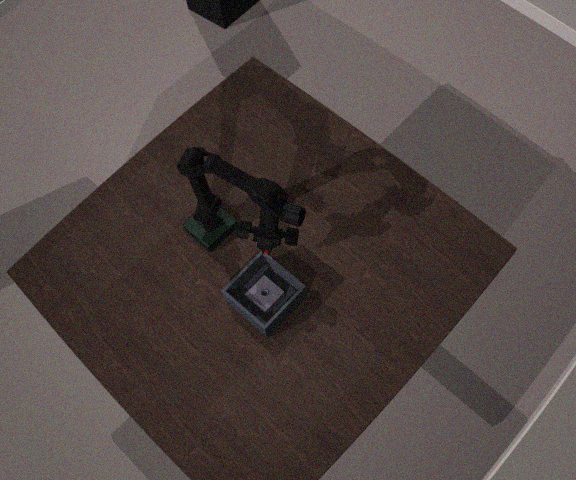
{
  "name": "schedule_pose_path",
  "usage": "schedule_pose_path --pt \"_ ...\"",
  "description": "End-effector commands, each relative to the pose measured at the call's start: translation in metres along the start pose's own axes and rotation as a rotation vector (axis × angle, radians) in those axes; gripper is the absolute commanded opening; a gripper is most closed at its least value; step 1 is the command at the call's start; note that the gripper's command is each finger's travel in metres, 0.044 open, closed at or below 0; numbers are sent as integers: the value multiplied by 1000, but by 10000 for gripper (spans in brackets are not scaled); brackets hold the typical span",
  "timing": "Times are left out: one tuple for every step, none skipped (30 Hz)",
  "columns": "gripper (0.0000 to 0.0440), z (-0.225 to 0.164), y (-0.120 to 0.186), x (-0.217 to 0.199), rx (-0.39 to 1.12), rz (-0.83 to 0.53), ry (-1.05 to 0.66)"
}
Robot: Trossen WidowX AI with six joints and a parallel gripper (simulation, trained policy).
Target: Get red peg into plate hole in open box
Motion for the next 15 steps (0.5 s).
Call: schedule_pose_path --pt "0 17 -7 3 -12 -1 -29" --pt "0 21 -9 3 -13 -1 -35" --pt "0 26 -11 4 -13 -2 -41" --pt "0 30 -14 5 -14 -2 -46" --pt "0 34 -17 5 -14 -3 -50" --pt "0 38 -19 6 -13 -3 -53" --pt "0 42 -22 6 -12 -4 -56" --pt "0 47 -25 6 -11 -4 -58" --pt "0 51 -28 7 -9 -3 -59" --pt "0 54 -31 7 -7 -3 -60" --pt "0 58 -35 8 -4 -2 -60" --pt "0 62 -38 8 0 -1 -59" --pt "0 65 -41 8 4 0 -57" --pt "0 69 -44 9 8 1 -54" --pt "0 72 -48 9 12 3 -51"
Point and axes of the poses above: the point midway between the two fingers, 35 mm back from their tips, its own y axis back along the fingers, its own x axis across the jaws, z = x × y, the point moved 10 cm from there along y, back along the fingers, and after that the axes turned 7 degrees about -y, right-handed, at the moved point
